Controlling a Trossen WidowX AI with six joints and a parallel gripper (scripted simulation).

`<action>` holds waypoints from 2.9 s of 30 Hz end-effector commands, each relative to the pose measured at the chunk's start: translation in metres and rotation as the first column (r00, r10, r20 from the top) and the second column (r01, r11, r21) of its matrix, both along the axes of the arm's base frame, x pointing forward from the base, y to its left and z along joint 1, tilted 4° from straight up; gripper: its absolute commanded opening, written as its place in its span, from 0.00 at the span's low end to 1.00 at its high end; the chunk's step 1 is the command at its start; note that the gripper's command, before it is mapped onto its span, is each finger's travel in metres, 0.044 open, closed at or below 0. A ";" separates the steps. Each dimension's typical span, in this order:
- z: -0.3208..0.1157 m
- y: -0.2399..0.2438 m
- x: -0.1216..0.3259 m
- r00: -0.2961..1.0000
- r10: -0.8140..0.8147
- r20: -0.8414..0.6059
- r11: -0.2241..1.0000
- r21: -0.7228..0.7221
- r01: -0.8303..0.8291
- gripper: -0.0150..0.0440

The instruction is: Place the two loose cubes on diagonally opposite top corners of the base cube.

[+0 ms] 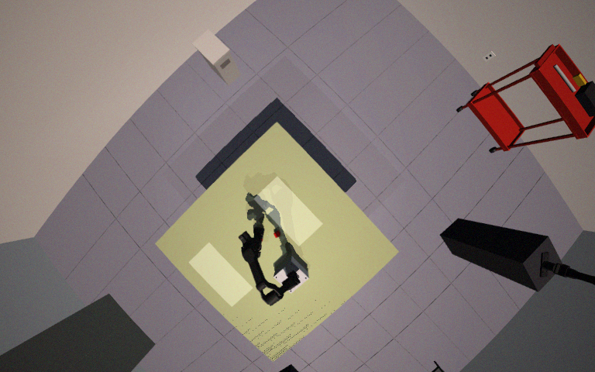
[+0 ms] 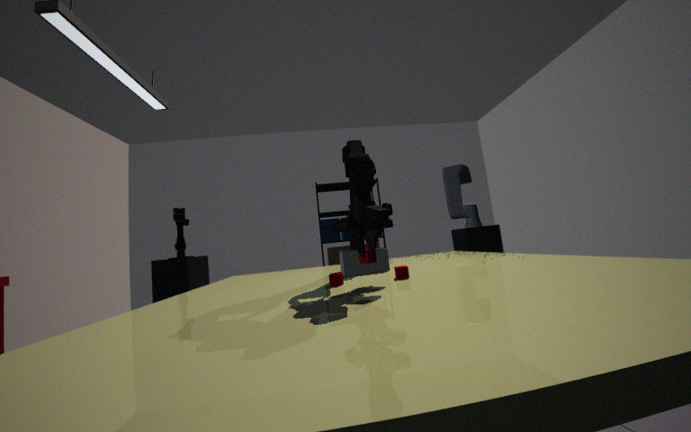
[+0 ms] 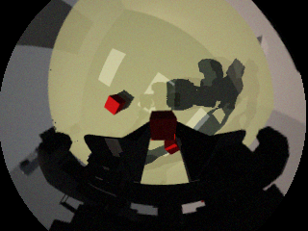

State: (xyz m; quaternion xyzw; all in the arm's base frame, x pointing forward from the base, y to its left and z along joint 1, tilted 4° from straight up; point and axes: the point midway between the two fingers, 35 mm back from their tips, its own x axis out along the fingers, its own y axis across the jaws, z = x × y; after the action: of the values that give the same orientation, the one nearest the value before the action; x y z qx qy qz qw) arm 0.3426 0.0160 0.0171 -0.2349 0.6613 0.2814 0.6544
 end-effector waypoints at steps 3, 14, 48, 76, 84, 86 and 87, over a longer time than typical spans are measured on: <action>0.022 -0.002 0.001 1.000 0.003 0.007 1.000 -0.005 -0.003 0.43; 0.050 -0.003 -0.002 1.000 0.003 0.007 1.000 -0.005 -0.003 0.43; 0.014 0.075 -0.062 0.999 0.048 0.006 0.999 0.003 -0.048 0.43; -0.018 0.085 -0.073 0.999 0.053 0.005 0.999 0.004 -0.053 0.43; -0.018 0.085 -0.073 0.999 0.053 0.005 0.999 0.004 -0.053 0.43; -0.018 0.085 -0.073 0.999 0.053 0.005 0.999 0.004 -0.053 0.43; -0.018 0.085 -0.073 0.999 0.053 0.005 0.999 0.004 -0.053 0.43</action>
State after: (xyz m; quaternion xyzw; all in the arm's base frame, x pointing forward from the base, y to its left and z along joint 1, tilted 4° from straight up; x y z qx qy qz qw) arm 0.2698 0.1001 -0.0005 -0.2544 0.6530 0.2987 0.6478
